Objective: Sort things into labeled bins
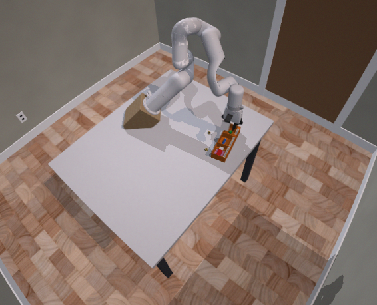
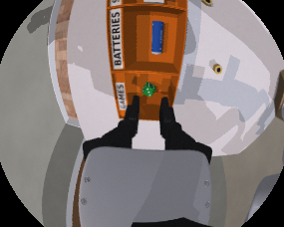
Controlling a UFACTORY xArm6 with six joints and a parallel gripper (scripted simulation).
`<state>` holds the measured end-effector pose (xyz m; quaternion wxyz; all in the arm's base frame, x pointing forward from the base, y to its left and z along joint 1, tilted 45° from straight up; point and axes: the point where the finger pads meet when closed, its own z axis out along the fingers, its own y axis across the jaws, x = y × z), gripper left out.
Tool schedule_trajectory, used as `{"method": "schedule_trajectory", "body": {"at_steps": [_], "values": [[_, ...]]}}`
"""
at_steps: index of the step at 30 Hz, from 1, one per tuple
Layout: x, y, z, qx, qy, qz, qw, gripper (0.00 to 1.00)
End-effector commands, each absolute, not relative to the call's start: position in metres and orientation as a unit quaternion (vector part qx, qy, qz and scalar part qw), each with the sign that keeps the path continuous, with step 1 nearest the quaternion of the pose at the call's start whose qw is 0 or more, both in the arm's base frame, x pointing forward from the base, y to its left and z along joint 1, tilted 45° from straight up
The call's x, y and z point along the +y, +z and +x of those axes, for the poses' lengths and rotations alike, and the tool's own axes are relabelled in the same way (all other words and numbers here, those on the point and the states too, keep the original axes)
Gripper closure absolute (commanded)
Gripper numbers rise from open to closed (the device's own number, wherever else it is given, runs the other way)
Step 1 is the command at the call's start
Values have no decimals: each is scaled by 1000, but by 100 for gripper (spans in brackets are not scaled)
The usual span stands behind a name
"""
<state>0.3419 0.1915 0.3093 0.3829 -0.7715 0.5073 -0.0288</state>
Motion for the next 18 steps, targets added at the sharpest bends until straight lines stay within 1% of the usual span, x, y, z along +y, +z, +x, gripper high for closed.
{"method": "schedule_trajectory", "body": {"at_steps": [1, 8, 9, 18], "values": [[184, 320, 337, 507, -30, -771, 384, 70], [184, 320, 337, 507, -30, -771, 384, 70], [182, 323, 335, 507, -30, -771, 384, 0], [162, 348, 319, 507, -30, -771, 384, 0]]}}
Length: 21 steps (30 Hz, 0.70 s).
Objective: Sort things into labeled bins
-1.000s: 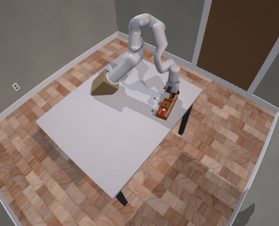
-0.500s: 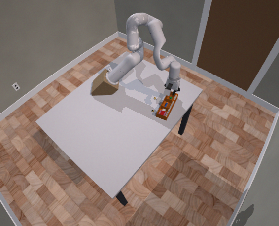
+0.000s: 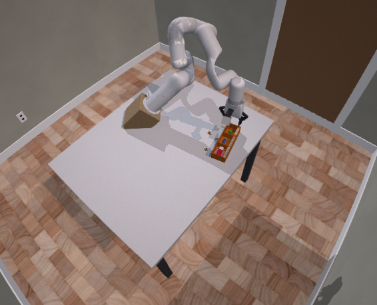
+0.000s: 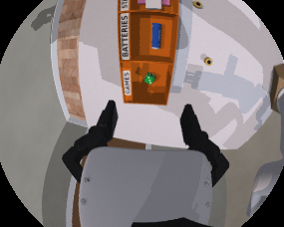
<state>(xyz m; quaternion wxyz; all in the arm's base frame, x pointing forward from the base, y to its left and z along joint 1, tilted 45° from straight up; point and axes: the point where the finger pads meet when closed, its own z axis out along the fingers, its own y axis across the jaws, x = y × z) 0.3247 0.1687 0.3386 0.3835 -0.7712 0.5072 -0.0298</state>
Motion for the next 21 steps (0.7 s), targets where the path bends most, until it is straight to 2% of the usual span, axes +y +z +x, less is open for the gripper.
{"method": "schedule_trajectory", "body": {"at_steps": [1, 21], "values": [[159, 351, 317, 507, -30, -771, 384, 0], [123, 396, 290, 507, -30, -771, 384, 0]]}}
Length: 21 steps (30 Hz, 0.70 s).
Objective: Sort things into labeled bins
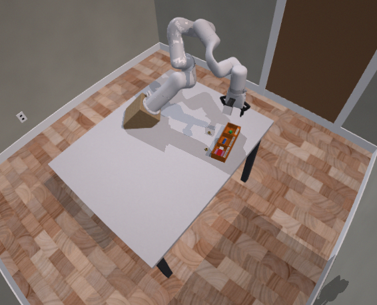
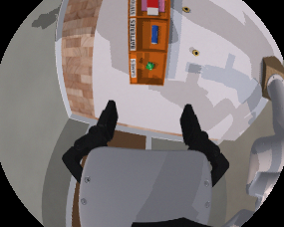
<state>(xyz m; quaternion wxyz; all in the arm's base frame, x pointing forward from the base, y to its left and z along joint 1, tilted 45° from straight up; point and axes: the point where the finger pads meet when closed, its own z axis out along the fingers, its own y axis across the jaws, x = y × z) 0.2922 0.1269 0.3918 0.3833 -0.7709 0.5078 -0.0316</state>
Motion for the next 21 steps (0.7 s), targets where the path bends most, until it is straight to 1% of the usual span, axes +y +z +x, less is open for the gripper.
{"method": "schedule_trajectory", "body": {"at_steps": [1, 6, 21], "values": [[121, 399, 288, 507, -30, -771, 384, 0], [110, 412, 280, 507, -30, -771, 384, 0], [110, 412, 280, 507, -30, -771, 384, 0]]}}
